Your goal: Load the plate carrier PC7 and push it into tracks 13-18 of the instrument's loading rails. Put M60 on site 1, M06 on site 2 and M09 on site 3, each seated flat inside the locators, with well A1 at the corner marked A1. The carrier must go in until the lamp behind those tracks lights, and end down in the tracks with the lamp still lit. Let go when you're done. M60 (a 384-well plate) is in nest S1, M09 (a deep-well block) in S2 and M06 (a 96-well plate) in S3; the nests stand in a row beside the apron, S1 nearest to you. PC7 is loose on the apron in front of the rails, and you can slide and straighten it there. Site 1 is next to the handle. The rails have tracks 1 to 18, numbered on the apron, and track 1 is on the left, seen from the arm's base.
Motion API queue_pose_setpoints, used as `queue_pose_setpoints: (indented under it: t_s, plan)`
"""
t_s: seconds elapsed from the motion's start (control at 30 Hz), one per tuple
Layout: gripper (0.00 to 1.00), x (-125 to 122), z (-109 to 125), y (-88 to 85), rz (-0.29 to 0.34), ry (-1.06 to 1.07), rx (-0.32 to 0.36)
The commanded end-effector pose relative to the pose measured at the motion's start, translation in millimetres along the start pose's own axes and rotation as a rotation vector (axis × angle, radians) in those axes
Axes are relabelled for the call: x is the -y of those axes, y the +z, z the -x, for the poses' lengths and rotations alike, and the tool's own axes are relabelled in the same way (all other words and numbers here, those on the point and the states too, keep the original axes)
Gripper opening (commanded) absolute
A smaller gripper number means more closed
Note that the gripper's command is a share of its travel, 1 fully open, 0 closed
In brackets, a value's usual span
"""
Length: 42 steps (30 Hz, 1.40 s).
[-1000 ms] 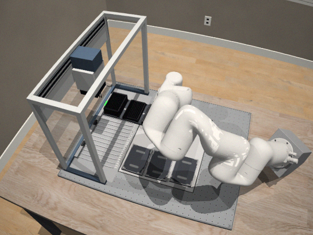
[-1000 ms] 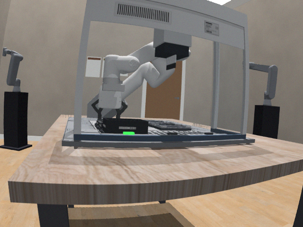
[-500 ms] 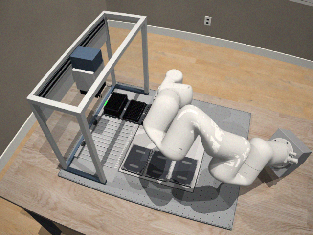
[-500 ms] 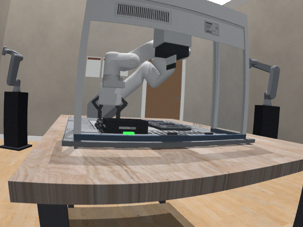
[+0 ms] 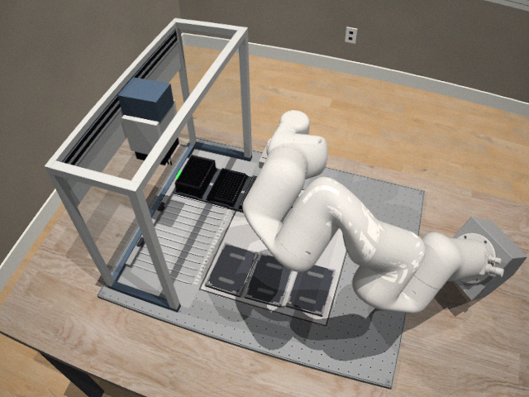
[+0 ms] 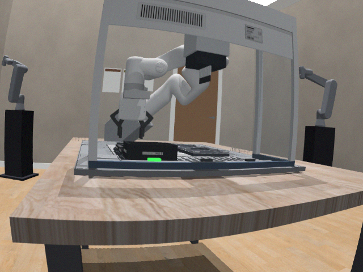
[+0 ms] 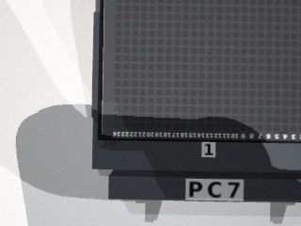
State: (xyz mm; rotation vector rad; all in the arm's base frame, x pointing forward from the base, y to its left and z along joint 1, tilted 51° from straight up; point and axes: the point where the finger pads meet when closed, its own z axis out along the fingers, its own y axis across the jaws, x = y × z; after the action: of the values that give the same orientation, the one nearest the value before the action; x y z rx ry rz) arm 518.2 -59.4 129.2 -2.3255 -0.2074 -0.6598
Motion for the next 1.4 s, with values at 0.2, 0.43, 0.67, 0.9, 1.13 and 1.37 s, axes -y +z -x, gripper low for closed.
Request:
queue_pose_setpoints:
  t_s: [0.2,0.43,0.67,0.9,1.13,1.37]
  plan:
    - [0.82,0,-1,-17.6,0.002,-0.001,-0.002]
    - [0.82,0,-1,-29.3,0.002,-0.001,-0.002]
    - [0.82,0,-1,-37.6,0.002,-0.001,-0.002]
    - [0.82,0,-1,-49.3,0.002,-0.001,-0.002]
    - [0.82,0,-1,-61.0,0.002,-0.001,-0.002]
    - [0.82,0,-1,-69.3,0.002,-0.001,-0.002]
